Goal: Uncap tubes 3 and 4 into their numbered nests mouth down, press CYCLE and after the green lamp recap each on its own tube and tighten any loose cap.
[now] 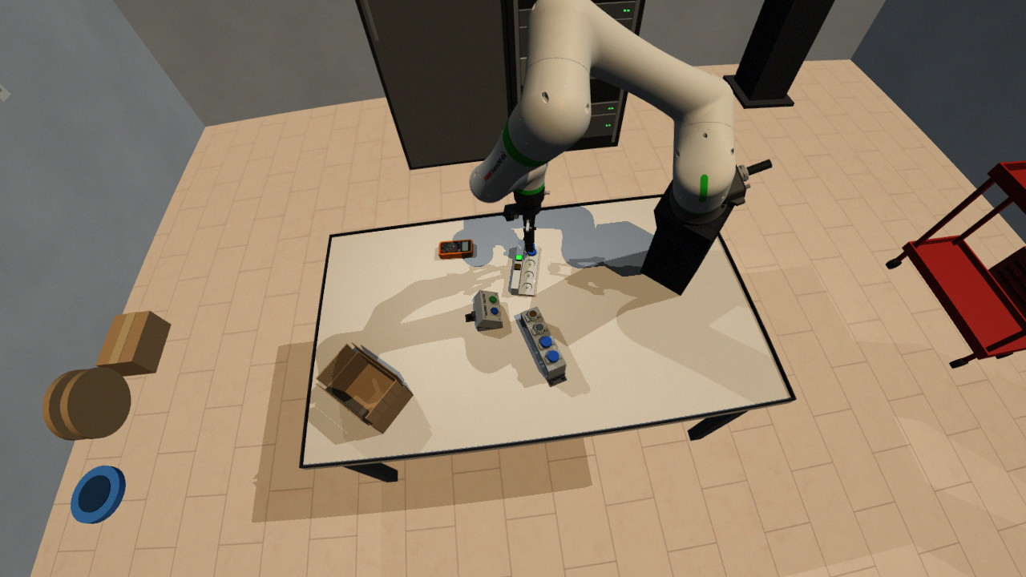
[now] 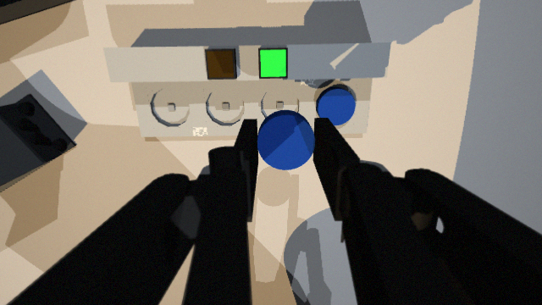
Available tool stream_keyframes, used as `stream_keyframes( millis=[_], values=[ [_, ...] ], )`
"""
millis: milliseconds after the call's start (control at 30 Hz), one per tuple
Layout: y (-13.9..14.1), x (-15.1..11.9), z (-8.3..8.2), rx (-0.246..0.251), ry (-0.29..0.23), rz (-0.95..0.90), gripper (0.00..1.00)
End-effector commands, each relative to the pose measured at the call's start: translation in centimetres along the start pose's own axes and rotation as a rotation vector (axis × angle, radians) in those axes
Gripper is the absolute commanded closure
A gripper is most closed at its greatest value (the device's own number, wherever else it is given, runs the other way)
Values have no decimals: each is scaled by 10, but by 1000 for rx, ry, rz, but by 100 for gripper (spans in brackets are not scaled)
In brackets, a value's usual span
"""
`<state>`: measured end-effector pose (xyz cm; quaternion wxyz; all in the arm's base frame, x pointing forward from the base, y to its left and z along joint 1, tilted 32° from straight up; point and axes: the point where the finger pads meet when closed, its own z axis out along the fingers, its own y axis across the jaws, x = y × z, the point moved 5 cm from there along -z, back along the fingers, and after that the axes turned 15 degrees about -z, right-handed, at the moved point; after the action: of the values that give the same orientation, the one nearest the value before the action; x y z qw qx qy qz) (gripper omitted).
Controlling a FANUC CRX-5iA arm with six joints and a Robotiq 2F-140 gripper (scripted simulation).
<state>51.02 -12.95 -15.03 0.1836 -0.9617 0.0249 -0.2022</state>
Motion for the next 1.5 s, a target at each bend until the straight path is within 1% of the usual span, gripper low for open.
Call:
stream_keyframes(
  millis=[0,100,267,300,367,467,867,933,967,1000,1433,1467],
  values=[
    [0,1,-24,-1,1,0,70],
    [0,1,-38,-1,1,0,70],
    [0,1,-38,-1,1,0,70],
    [-8,1,-38,-1,1,83,70],
    [-8,1,-38,-1,1,83,70],
    [-33,3,-38,-1,1,333,70],
    [-82,6,-38,3,4,807,70],
    [-82,6,-38,3,4,807,70],
    [-91,6,-38,0,1,911,70],
    [-97,7,-38,4,4,958,70],
    [-146,9,-38,6,4,1442,70],
    [-146,9,-38,6,4,1442,70]
  ],
)
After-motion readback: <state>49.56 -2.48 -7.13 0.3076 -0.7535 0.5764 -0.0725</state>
